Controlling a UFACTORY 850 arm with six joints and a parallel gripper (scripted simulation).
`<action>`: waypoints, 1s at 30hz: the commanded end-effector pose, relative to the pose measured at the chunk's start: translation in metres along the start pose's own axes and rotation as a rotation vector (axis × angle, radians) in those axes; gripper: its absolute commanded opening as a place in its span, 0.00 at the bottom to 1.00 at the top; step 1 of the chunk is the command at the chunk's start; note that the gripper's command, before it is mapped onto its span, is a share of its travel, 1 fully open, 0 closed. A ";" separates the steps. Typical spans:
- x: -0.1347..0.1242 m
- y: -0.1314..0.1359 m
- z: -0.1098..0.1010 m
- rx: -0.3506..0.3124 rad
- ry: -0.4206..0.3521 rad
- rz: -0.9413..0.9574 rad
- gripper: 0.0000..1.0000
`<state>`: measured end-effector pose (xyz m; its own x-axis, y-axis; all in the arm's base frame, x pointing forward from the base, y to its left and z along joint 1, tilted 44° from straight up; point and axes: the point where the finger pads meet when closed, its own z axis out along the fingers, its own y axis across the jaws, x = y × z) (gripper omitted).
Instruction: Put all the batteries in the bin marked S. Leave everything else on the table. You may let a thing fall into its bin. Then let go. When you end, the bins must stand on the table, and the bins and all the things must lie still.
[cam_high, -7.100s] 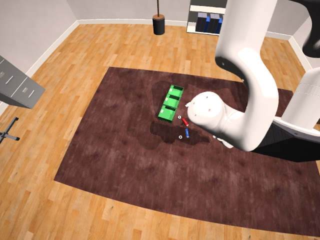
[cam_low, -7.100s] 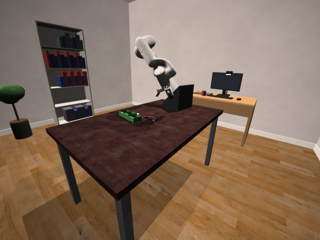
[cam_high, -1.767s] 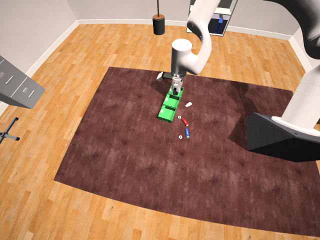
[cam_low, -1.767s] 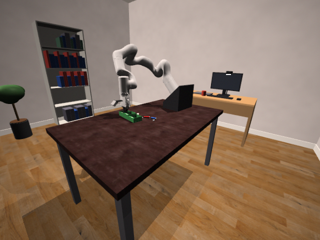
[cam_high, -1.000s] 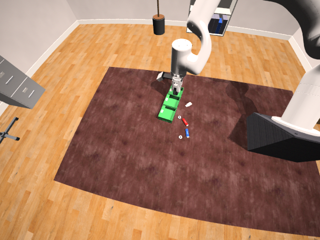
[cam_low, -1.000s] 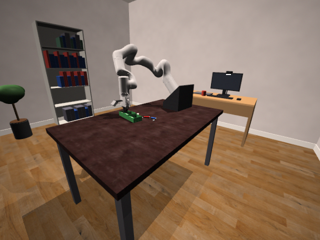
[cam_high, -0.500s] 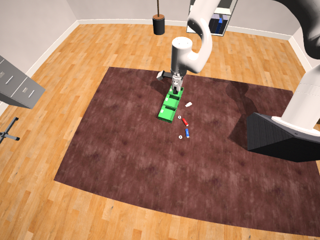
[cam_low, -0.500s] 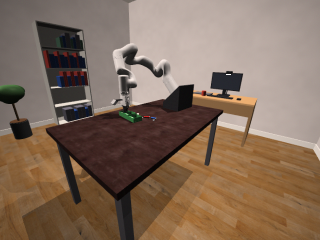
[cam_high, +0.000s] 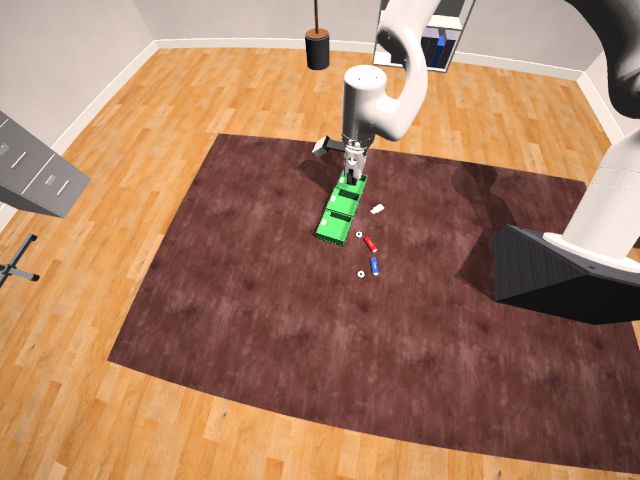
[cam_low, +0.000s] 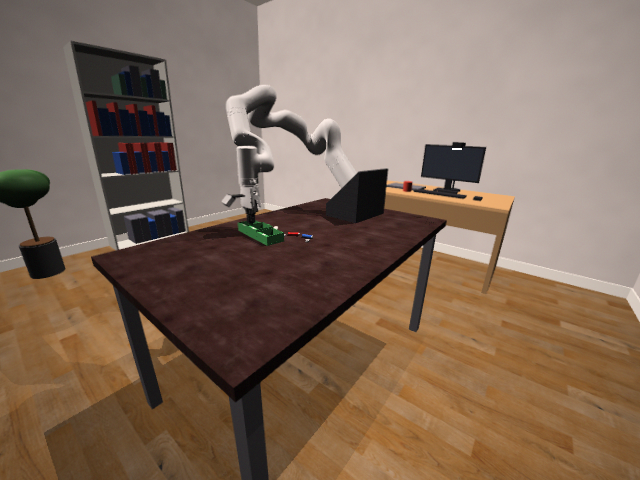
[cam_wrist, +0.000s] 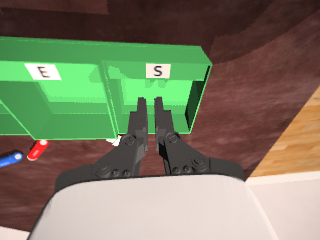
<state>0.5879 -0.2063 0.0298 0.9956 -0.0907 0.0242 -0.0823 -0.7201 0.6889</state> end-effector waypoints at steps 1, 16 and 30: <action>0.001 0.000 -0.013 0.000 0.001 0.000 0.07; 0.001 -0.005 -0.034 0.000 0.001 0.000 0.07; 0.001 -0.065 -0.034 0.000 0.001 0.001 0.07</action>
<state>0.5925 -0.1524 0.0246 0.9956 -0.0904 0.0240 -0.0820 -0.7204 0.6887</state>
